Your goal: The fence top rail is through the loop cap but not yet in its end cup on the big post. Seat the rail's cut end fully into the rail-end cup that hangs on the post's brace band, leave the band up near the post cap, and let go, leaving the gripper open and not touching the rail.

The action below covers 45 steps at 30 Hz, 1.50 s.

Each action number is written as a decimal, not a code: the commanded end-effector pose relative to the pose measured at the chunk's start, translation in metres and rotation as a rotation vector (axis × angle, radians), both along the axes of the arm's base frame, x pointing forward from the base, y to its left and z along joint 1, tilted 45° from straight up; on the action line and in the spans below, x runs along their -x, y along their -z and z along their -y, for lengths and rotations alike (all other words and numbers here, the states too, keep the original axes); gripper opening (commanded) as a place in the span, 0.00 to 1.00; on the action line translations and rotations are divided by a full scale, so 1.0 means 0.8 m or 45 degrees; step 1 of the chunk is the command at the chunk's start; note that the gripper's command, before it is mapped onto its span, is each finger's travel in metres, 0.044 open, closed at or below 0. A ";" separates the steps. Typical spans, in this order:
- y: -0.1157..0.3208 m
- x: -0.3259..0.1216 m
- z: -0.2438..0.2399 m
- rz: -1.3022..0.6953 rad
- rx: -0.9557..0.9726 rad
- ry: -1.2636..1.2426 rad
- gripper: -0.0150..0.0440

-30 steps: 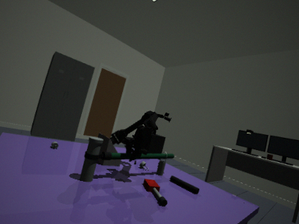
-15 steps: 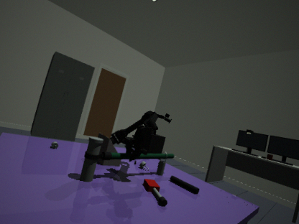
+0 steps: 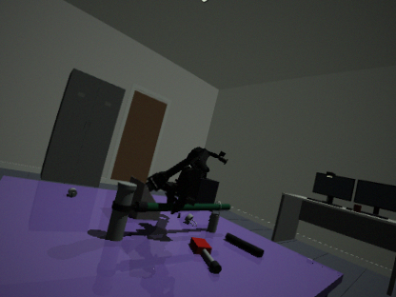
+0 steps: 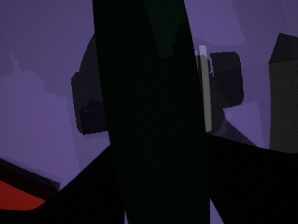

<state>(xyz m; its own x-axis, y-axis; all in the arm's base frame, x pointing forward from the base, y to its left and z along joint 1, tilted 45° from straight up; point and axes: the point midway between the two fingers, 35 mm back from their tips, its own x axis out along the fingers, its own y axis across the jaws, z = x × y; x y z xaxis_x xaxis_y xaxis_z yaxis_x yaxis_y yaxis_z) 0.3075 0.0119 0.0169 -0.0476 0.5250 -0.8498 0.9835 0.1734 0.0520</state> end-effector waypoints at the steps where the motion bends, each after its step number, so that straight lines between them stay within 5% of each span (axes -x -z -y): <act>1: 0.002 -0.001 0.003 0.003 0.002 0.001 0.25; 45: 0.026 -0.006 0.027 -0.012 -0.010 -0.012 0.25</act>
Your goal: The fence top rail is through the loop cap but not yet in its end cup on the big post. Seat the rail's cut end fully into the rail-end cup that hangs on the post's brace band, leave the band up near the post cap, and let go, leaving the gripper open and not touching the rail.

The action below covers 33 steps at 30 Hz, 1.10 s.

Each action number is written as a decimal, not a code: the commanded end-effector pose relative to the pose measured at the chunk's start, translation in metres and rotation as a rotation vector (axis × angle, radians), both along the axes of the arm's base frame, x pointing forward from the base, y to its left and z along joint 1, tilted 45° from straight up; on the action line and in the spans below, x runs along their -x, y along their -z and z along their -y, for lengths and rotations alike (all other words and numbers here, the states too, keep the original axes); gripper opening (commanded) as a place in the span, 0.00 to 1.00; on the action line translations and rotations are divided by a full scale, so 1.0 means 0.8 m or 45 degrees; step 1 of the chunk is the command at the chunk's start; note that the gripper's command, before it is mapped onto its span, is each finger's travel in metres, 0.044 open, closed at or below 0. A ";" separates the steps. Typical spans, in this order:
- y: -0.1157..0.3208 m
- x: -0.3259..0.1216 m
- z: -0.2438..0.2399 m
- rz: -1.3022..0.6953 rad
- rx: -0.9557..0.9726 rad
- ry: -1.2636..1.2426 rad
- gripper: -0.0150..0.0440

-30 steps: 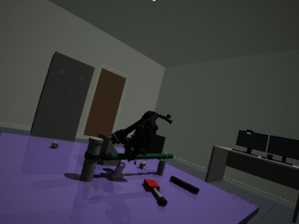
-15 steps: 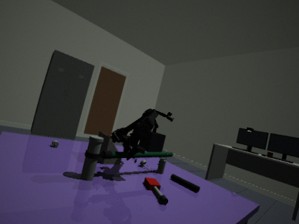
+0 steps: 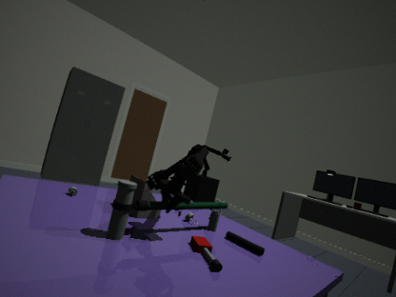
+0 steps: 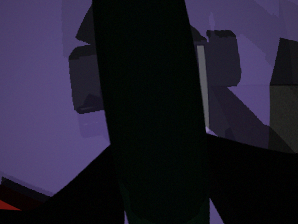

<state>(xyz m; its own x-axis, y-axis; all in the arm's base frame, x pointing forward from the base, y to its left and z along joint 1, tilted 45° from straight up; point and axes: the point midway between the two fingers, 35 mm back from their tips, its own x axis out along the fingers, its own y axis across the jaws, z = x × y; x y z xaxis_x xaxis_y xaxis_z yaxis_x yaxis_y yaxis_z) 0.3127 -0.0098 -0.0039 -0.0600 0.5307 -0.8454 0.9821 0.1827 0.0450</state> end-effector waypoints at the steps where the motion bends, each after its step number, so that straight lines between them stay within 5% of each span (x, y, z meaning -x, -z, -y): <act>1: 0.000 0.000 0.000 -0.001 0.000 0.000 0.25; 3: 0.000 0.000 0.000 -0.001 0.000 0.000 0.25; 20: -0.041 0.001 0.001 -0.002 -0.001 0.000 1.00; 33: -0.098 0.003 0.022 0.002 0.000 0.004 1.00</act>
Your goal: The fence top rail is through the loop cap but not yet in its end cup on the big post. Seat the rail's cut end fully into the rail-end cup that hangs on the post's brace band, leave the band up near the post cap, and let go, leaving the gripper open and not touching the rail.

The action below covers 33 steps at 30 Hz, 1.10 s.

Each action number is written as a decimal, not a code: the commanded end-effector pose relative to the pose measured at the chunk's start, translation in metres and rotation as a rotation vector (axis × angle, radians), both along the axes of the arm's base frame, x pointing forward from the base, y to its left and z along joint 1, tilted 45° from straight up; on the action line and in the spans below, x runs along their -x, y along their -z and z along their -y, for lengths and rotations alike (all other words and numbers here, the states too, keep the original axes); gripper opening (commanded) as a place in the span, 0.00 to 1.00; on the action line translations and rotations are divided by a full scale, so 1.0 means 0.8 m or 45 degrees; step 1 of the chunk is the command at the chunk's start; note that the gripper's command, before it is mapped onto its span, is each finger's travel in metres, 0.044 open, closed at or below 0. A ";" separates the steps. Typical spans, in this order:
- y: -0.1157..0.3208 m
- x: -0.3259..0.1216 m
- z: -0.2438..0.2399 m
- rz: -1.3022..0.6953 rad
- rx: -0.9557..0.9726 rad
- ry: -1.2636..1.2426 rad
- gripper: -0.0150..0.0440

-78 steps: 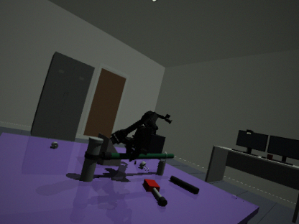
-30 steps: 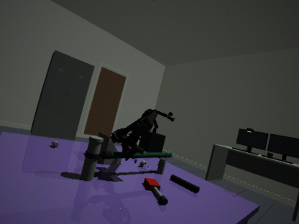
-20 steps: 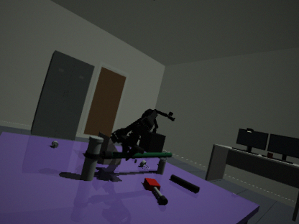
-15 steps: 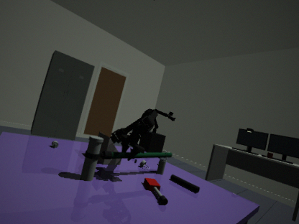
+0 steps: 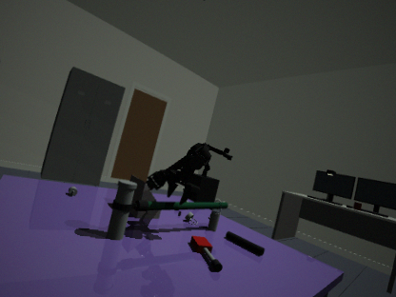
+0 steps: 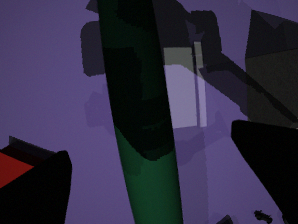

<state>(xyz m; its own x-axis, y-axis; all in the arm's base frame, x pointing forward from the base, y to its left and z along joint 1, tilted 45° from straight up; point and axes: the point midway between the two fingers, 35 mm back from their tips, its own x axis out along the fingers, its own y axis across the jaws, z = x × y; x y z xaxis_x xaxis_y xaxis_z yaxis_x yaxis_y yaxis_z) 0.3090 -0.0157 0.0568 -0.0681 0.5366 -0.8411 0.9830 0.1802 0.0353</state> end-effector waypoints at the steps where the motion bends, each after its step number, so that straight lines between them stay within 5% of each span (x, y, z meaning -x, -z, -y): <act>1: -0.031 -0.001 0.020 0.016 0.008 0.002 1.00; 33: -0.039 0.000 0.024 0.015 0.008 0.002 1.00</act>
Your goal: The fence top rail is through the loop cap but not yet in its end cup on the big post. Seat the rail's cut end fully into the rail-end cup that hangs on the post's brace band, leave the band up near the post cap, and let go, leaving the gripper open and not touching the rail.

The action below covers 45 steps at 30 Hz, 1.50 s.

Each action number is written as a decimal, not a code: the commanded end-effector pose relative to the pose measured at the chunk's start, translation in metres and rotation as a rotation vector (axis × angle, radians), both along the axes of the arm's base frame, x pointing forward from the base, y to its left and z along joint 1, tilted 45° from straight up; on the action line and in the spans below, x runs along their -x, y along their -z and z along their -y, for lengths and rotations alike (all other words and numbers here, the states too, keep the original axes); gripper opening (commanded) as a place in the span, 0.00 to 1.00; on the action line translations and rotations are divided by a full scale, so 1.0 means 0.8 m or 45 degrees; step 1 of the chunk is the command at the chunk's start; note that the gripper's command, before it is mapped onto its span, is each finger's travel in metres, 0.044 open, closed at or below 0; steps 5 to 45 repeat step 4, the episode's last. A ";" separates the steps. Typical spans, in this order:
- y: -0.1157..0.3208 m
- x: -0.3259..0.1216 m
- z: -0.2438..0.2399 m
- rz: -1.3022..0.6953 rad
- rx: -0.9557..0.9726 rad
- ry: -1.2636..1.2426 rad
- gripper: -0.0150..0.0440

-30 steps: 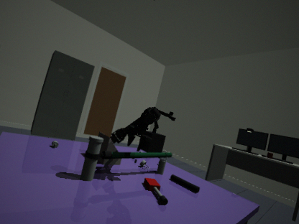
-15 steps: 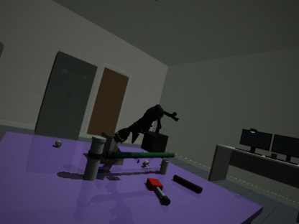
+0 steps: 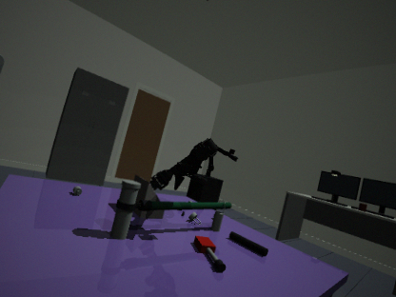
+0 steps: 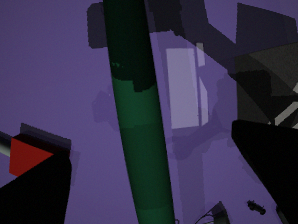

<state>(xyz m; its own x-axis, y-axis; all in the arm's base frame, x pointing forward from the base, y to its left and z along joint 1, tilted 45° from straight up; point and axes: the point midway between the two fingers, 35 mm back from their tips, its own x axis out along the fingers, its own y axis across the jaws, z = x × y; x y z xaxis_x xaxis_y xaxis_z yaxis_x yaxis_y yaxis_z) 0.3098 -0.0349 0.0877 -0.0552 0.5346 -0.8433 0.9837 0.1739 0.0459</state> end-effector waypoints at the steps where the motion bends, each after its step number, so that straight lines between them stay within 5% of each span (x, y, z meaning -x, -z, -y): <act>1: 0.000 0.001 0.001 0.001 0.004 -0.007 1.00; 45: 0.000 0.001 0.001 0.001 0.004 -0.007 1.00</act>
